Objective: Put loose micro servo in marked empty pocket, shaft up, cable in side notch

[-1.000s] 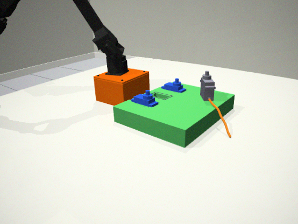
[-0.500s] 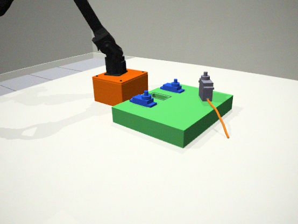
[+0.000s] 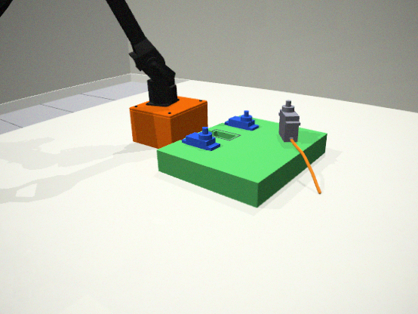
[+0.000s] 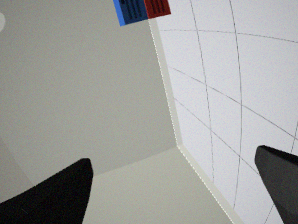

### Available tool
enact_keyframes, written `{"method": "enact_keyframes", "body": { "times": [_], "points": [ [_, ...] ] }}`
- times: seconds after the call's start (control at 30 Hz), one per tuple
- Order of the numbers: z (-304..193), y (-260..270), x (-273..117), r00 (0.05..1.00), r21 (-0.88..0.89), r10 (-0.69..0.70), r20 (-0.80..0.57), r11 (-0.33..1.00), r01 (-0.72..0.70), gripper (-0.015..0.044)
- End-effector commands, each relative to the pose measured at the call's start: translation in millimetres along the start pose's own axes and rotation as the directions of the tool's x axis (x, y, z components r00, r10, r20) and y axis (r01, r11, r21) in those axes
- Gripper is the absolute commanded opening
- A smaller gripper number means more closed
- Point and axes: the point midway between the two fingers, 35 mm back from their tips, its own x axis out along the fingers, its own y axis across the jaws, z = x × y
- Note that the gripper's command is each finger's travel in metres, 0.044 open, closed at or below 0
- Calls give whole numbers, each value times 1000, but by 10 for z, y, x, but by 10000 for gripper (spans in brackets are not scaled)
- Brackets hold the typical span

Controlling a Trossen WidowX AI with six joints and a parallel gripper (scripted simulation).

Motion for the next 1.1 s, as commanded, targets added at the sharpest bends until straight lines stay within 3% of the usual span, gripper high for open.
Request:
{"method": "enact_keyframes", "body": {
  "times": [0.0,0.67,1.07],
  "points": [
    [-170,-82,-167,998,-50,-26,-51,998,23,440],
    [-712,-535,-850,963,-412,-163,-215,909,62,440],
    [-1021,-816,-1367,913,-631,-251,-321,776,-9,440]
  ]
}}
